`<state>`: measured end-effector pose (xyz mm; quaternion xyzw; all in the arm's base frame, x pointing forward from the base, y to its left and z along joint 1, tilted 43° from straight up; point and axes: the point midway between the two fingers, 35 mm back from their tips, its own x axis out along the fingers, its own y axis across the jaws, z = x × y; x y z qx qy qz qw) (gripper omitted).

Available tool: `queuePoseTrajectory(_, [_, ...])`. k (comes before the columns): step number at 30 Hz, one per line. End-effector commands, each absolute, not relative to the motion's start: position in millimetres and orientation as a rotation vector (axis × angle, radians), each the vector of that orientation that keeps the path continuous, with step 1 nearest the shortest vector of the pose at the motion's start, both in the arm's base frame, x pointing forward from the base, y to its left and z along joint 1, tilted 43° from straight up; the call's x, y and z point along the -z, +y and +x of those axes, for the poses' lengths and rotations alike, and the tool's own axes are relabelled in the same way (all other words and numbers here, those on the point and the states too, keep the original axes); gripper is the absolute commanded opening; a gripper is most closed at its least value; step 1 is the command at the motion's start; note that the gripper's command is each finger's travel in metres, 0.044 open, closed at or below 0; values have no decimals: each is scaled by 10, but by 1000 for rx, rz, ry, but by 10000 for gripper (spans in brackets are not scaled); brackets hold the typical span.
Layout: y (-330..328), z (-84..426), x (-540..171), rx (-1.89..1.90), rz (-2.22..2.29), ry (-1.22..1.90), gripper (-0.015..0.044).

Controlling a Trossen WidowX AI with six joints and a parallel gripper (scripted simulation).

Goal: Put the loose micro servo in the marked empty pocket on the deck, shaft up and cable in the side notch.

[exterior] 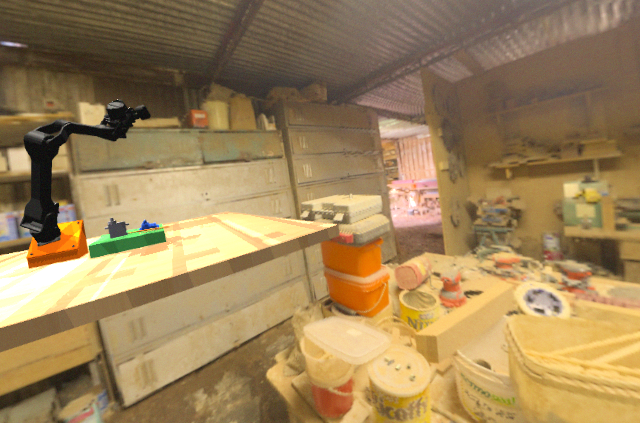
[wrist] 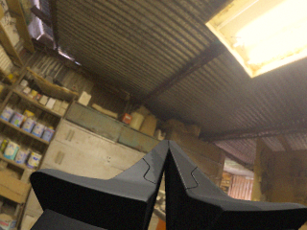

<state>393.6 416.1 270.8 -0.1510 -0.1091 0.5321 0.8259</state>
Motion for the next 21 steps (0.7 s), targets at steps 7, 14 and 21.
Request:
queuePoseTrajectory(7, [3686, 4316, -2330, -956, -295, 38, 0])
queuePoseTrajectory(14, [3258, 4524, -1990, -809, -281, 238, 0])
queuePoseTrajectory(21, [2780, 4642, -1655, -649, -270, 429, 0])
